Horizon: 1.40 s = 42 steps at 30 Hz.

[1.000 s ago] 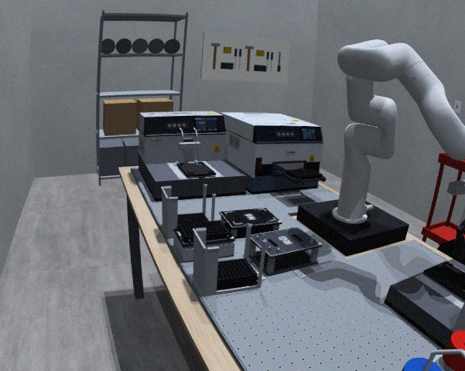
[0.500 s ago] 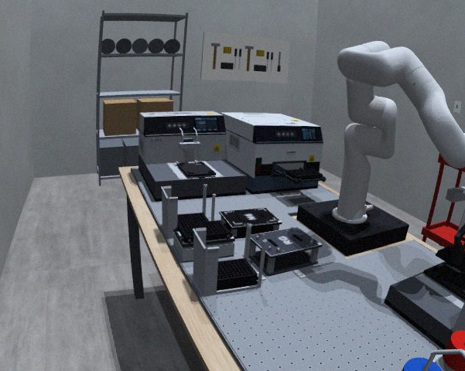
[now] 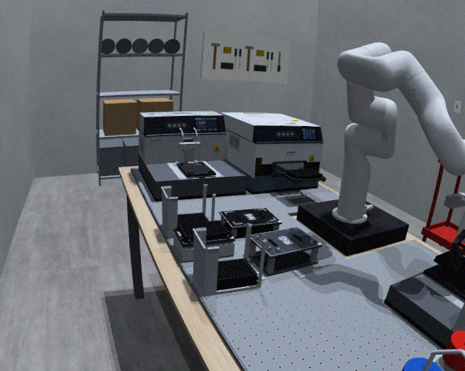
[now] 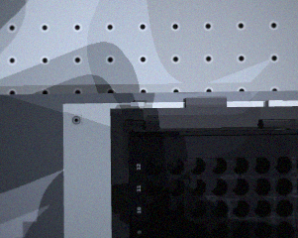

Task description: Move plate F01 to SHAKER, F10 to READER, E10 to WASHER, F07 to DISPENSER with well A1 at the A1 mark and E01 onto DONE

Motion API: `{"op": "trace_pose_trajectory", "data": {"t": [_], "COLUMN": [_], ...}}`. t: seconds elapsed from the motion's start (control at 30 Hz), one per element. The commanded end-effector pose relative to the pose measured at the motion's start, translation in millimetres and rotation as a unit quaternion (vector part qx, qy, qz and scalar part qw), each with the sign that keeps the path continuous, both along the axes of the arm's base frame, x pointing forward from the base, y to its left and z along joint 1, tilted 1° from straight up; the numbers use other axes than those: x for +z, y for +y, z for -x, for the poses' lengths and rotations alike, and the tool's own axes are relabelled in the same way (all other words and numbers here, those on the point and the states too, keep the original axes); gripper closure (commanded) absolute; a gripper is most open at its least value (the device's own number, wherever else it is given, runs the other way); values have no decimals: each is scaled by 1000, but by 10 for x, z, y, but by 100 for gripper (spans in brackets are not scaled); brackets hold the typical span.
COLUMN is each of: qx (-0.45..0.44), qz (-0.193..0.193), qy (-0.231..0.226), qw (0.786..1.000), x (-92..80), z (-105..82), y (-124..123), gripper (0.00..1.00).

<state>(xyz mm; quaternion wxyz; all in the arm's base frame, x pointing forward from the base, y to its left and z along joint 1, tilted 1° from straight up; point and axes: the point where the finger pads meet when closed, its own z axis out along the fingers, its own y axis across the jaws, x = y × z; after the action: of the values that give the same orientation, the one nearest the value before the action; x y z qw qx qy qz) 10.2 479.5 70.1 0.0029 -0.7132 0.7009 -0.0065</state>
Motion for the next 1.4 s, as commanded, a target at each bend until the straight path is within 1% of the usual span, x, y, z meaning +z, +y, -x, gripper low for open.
{"op": "trace_pose_trajectory", "data": {"t": [0.0, 0.53, 1.07, 1.37], "qx": [0, 0, 0, 0], "qz": [-2, -2, -2, -2], "qy": [0, 0, 0, 0], "qw": [1000, 1000, 1000, 1000], "x": [5, 8, -174, -177], "z": [2, 2, -1, -1], "y": [18, 17, 16, 17], "gripper": [100, 100, 100, 100]}}
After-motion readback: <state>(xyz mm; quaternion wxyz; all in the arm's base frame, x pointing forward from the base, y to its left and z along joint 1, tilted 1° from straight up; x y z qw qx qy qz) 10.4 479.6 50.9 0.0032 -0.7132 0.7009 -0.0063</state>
